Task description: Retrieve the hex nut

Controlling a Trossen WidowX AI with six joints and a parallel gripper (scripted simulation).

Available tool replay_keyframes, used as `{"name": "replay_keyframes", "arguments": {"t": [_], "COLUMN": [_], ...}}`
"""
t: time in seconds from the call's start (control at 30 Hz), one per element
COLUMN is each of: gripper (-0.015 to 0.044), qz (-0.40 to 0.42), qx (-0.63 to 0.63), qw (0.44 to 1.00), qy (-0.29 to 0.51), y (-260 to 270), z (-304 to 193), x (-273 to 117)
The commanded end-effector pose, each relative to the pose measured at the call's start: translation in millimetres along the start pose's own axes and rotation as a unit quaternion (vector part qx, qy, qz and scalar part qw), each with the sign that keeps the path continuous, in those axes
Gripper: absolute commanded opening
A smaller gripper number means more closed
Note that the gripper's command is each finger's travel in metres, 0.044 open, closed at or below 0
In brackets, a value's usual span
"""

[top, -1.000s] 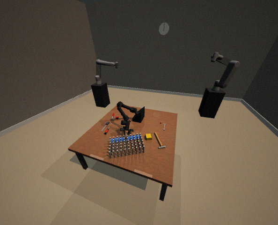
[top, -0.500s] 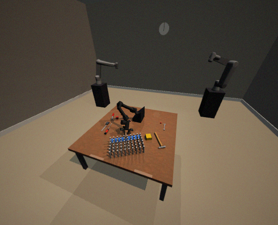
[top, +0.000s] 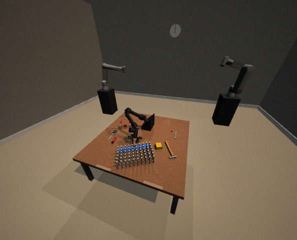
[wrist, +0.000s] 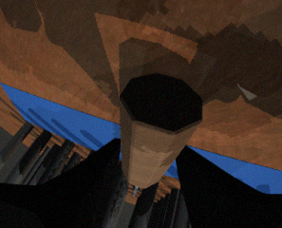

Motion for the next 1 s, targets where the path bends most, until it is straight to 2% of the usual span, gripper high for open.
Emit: {"name": "replay_keyframes", "arguments": {"t": [0.0, 0.97], "gripper": [0.0000, 0.0000], "qz": [0.000, 0.000], "qx": [-0.002, -0.002], "qw": [1.000, 1.000], "qy": [-0.001, -0.001], "y": [0.3, -2.1], "z": [4.6, 21.3], "x": [-2.5, -11.9]}}
Point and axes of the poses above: the point midway between the two fingers, 35 mm back from their tips, its own x axis out along the fingers, its own y axis across the jaws, z = x × y, the point moved 1 cm from there along -x, back along the fingers, and after that the axes turned 9 degrees about -x, right-handed, at the moved point
